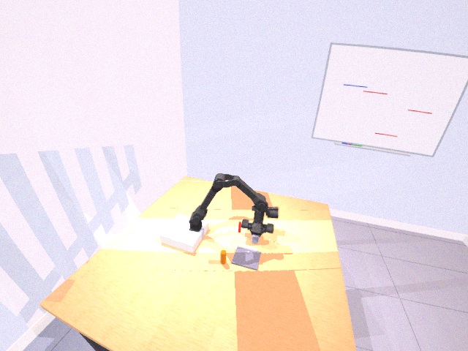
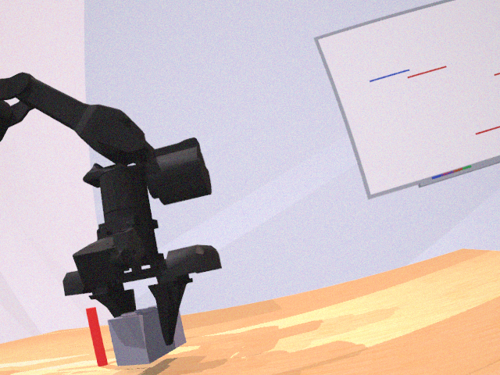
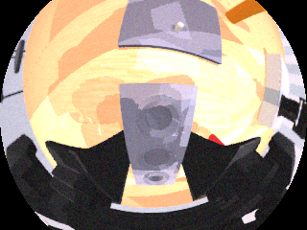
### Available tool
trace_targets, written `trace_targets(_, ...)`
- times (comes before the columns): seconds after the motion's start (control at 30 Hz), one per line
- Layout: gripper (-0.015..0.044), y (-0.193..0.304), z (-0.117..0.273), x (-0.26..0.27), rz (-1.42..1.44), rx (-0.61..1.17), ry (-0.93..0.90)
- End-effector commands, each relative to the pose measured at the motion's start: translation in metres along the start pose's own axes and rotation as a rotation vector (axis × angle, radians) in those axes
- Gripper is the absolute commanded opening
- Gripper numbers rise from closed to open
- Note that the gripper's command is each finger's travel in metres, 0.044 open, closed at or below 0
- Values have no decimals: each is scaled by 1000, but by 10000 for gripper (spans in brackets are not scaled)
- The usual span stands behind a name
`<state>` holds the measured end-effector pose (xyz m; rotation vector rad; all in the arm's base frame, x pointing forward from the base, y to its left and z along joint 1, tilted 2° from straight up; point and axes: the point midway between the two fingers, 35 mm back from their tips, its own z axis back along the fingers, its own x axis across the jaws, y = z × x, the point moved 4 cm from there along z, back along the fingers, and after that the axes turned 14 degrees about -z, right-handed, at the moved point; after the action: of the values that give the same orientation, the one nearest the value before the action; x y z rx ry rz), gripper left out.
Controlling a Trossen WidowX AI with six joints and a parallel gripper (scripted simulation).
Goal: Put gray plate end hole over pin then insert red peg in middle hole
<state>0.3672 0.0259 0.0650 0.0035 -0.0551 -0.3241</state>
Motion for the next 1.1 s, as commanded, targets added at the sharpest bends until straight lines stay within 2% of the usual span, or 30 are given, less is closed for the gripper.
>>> trace_targets(0.0, 0, 0, 13, 3, 1, 6, -4)
trace_targets(1.07, 0, -9, 115, 1, 1, 5, -4)
